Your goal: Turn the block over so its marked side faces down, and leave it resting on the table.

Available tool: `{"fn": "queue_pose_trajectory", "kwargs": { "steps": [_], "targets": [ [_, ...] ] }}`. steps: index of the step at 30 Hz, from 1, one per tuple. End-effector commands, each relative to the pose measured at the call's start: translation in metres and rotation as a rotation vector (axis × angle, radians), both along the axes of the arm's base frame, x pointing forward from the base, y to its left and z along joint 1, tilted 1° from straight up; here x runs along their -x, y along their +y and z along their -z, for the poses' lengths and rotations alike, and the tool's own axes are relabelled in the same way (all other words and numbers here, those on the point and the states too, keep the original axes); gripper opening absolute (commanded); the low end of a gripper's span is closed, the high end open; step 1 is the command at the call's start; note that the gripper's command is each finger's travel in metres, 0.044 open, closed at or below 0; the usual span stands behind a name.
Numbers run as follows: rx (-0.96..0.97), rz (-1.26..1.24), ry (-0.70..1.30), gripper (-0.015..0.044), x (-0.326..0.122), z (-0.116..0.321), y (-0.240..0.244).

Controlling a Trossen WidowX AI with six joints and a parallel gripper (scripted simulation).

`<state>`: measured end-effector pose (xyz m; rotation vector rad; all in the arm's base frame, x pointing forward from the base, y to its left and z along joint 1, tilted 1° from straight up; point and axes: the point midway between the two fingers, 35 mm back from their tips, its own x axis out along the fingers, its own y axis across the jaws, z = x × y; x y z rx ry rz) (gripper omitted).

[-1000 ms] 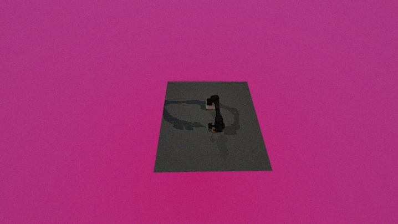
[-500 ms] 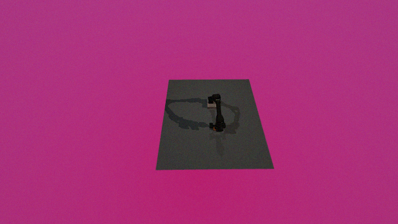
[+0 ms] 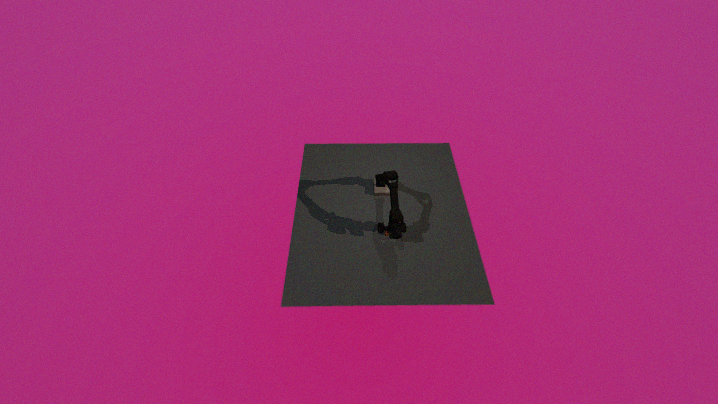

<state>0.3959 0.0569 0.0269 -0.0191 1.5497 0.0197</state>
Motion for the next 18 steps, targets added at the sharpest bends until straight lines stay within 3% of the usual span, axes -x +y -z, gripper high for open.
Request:
{"fn": "queue_pose_trajectory", "kwargs": {
  "steps": [1,9,14,18],
  "targets": [
    [0.006,-0.003,0.009,0.0440,0.002,0.009,-0.001],
    [0.006,-0.003,0.009,0.0440,0.003,0.019,-0.001],
    [0.006,-0.003,0.009,0.0309,0.003,0.019,-0.001],
    [0.006,-0.003,0.009,0.0282,0.003,0.019,-0.001]
  ]
}}
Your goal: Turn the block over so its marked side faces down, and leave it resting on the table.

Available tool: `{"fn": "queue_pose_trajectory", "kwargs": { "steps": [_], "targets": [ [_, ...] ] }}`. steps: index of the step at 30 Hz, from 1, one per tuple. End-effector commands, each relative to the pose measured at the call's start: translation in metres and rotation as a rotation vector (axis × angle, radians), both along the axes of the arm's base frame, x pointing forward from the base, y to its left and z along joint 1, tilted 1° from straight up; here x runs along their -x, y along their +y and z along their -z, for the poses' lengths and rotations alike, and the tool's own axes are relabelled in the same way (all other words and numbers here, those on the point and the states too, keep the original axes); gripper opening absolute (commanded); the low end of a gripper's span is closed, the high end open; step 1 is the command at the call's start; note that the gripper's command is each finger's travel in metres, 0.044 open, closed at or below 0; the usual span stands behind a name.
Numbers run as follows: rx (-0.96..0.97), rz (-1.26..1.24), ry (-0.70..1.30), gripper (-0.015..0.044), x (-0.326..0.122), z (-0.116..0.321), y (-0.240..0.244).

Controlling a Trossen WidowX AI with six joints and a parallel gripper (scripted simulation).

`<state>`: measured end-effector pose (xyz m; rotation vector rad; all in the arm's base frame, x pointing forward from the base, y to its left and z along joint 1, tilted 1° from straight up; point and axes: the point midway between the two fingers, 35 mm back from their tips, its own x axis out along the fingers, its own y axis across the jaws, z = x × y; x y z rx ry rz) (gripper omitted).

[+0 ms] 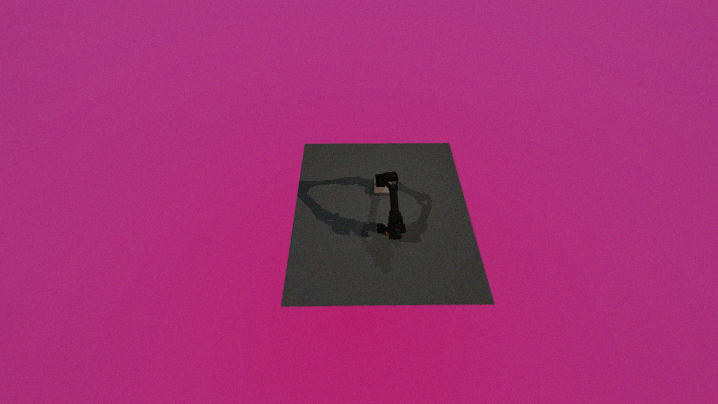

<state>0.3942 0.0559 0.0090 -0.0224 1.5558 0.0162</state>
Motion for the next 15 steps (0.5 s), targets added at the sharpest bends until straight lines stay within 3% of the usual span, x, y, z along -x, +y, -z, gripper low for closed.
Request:
{"fn": "queue_pose_trajectory", "kwargs": {
  "steps": [1,15],
  "targets": [
    [0.002,-0.004,0.003,0.0275,0.0009,0.0013,-0.0003],
    [0.002,-0.004,0.003,0.0182,0.0009,0.0013,-0.0003]
  ]
}}
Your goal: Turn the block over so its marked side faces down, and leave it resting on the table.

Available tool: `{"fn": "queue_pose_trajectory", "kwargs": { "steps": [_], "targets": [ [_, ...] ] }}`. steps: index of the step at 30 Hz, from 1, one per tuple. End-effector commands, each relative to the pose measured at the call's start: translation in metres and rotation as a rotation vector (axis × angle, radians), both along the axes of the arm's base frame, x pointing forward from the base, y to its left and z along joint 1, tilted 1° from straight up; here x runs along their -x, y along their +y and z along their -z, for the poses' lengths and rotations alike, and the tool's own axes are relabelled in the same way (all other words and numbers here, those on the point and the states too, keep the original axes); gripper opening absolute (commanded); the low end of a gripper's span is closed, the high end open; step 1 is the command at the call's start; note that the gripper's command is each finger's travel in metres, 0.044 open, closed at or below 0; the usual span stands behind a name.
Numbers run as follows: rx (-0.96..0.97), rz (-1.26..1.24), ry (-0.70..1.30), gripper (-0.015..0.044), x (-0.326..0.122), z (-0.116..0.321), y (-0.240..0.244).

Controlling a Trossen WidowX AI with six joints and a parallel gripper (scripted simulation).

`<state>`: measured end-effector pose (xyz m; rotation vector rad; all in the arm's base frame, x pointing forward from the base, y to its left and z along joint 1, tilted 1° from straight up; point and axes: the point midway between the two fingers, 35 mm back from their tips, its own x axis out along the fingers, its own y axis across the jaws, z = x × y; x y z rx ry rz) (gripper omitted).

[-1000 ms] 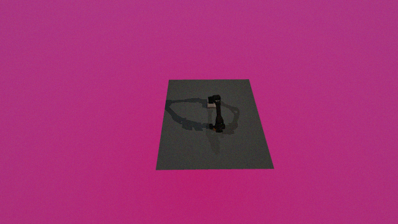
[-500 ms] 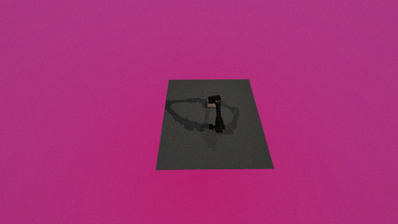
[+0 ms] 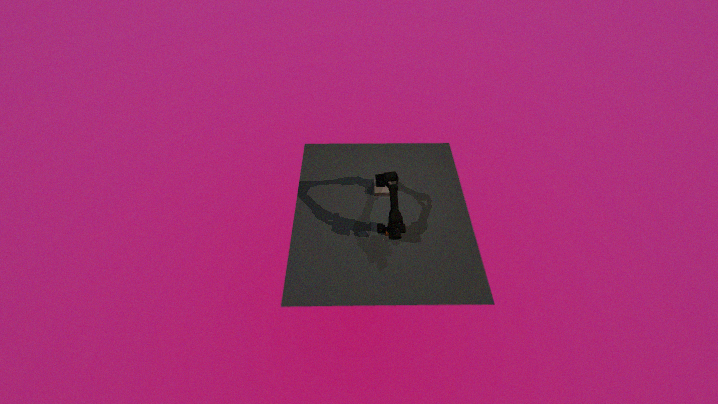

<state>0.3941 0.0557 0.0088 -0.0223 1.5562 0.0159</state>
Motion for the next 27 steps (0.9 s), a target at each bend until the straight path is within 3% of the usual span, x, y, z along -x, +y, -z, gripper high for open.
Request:
{"fn": "queue_pose_trajectory", "kwargs": {
  "steps": [1,3,9,27],
  "targets": [
    [0.001,-0.004,0.003,0.0175,0.001,0.001,0.000],
    [0.001,-0.004,0.003,0.0162,0.001,0.001,0.000],
    [0.001,-0.004,0.002,0.0005,0.001,-0.028,0.000],
    [-0.001,-0.010,-0.180,0.0000,-0.003,-0.021,0.001]
  ]
}}
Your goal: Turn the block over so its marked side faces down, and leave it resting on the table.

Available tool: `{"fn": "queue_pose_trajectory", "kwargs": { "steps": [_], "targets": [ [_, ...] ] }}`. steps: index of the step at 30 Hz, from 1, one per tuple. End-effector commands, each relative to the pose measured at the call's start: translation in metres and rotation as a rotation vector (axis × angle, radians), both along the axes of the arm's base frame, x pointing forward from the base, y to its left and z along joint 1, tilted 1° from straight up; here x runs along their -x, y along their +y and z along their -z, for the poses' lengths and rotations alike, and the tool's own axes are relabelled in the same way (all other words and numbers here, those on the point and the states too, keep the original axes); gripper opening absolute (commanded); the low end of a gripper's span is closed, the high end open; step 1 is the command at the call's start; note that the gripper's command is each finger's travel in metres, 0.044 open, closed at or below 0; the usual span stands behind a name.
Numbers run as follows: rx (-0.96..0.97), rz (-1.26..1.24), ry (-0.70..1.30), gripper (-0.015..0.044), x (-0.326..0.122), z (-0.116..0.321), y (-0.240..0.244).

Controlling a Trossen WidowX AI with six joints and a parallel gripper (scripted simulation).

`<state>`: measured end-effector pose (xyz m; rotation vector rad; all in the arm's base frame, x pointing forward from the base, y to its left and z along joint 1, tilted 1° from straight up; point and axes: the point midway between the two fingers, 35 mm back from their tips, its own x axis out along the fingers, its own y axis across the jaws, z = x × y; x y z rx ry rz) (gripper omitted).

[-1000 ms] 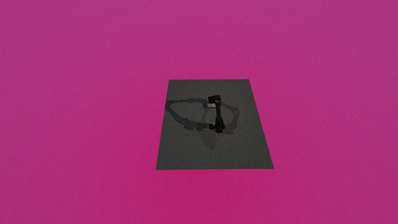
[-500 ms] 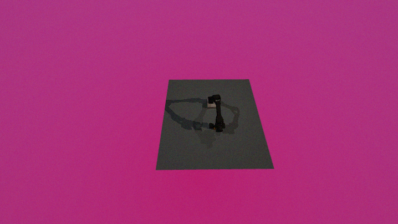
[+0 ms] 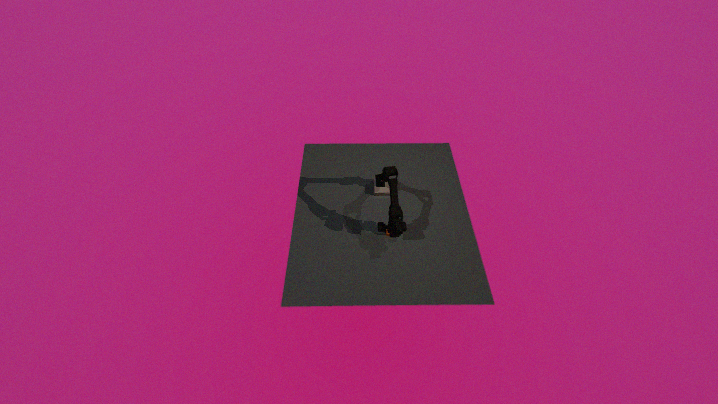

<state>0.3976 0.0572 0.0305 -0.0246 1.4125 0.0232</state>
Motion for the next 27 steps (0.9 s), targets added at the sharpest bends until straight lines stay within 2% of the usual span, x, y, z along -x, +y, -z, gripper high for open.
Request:
{"fn": "queue_pose_trajectory", "kwargs": {
  "steps": [1,27],
  "targets": [
    [0.004,-0.002,-0.051,0.0000,0.0006,0.0008,-0.0005],
    [-0.010,0.001,-0.407,0.0000,0.0102,0.0006,-0.0015]
  ]
}}
